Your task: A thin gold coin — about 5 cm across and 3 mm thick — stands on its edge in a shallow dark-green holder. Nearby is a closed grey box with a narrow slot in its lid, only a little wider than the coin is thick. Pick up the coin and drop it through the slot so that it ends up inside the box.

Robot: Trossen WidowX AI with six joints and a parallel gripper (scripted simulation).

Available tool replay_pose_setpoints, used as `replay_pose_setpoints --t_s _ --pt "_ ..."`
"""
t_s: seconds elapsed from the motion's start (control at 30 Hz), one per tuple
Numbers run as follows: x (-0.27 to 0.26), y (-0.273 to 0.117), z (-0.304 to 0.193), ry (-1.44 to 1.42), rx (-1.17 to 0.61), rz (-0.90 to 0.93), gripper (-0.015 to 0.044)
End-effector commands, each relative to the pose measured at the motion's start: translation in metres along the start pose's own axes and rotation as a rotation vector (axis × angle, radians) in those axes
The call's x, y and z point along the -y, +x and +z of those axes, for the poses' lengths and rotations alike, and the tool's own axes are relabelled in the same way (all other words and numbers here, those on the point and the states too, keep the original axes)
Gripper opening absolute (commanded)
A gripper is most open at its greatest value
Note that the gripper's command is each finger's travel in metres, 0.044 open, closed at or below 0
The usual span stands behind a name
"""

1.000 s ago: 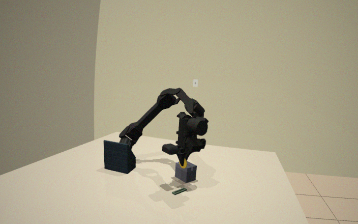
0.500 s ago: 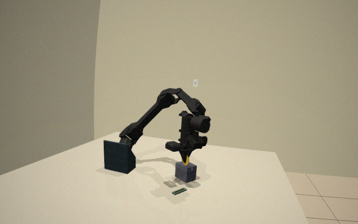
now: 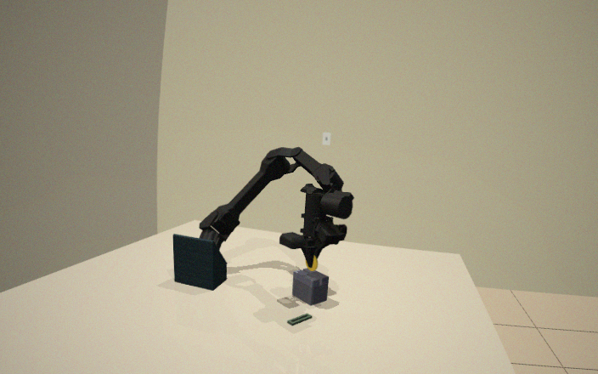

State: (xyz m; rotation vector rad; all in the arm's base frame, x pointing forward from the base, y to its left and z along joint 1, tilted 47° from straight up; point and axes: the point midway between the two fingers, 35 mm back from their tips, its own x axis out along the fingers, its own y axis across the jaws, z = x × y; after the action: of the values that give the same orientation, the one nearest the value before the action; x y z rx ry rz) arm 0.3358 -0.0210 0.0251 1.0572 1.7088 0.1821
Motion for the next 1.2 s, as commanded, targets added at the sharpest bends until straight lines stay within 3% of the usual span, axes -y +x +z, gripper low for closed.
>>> replay_pose_setpoints --t_s 0.0,1.17 --pt "-0.009 -0.001 -0.009 0.000 0.003 0.007 0.0000" --pt "-0.019 0.000 -0.019 0.000 -0.004 0.002 0.0000"
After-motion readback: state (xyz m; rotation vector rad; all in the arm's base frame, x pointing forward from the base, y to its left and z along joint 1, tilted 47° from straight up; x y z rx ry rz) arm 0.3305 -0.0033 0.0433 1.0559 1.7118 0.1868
